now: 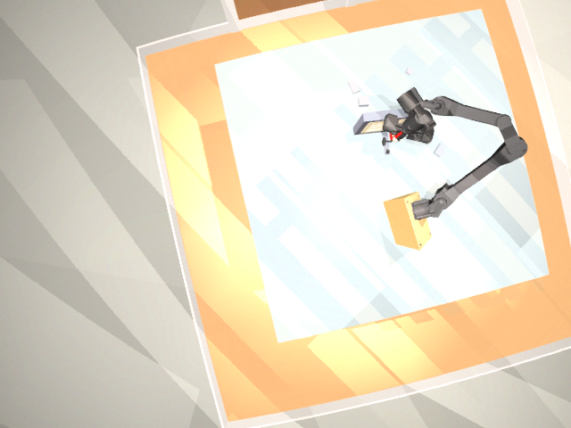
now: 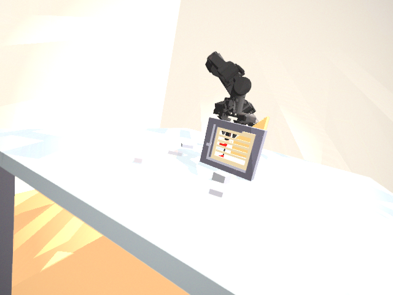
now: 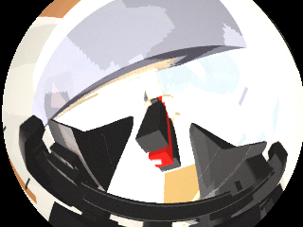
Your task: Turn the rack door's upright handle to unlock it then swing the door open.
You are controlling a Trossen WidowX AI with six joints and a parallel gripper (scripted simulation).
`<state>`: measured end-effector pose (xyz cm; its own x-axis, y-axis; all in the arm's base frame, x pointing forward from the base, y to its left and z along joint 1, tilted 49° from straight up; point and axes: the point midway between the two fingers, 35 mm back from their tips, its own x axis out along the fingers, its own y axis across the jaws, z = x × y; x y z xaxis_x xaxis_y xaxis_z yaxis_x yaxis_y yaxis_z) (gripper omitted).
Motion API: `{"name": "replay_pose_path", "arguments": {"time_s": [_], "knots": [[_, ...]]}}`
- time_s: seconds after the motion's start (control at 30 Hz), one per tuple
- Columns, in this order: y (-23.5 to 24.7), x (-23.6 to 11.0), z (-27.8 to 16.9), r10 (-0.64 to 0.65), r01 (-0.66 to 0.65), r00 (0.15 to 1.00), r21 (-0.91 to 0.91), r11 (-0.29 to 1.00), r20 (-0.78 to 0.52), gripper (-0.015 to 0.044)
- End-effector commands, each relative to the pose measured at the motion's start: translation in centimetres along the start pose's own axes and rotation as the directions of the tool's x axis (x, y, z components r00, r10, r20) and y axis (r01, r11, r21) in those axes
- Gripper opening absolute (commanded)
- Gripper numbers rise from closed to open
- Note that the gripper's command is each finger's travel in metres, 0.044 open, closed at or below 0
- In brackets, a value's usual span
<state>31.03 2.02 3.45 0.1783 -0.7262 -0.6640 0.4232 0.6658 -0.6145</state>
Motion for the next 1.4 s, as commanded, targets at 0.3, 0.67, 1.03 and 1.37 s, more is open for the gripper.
{"name": "replay_pose_path", "arguments": {"time_s": [0.3,0.67,1.03,1.37], "knots": [[0.05,-0.08,0.17,0.002,0.001,1.0,-0.598,0.801,0.005,0.0286],[0.06,-0.1,0.16,0.003,0.003,1.0,-0.927,0.375,0.004,0.0286],[0.07,-0.09,0.18,0.002,0.005,1.0,-0.987,-0.16,0.004,0.0286],[0.07,-0.08,0.18,0.002,0.005,1.0,-0.836,-0.549,0.005,0.0286]]}}
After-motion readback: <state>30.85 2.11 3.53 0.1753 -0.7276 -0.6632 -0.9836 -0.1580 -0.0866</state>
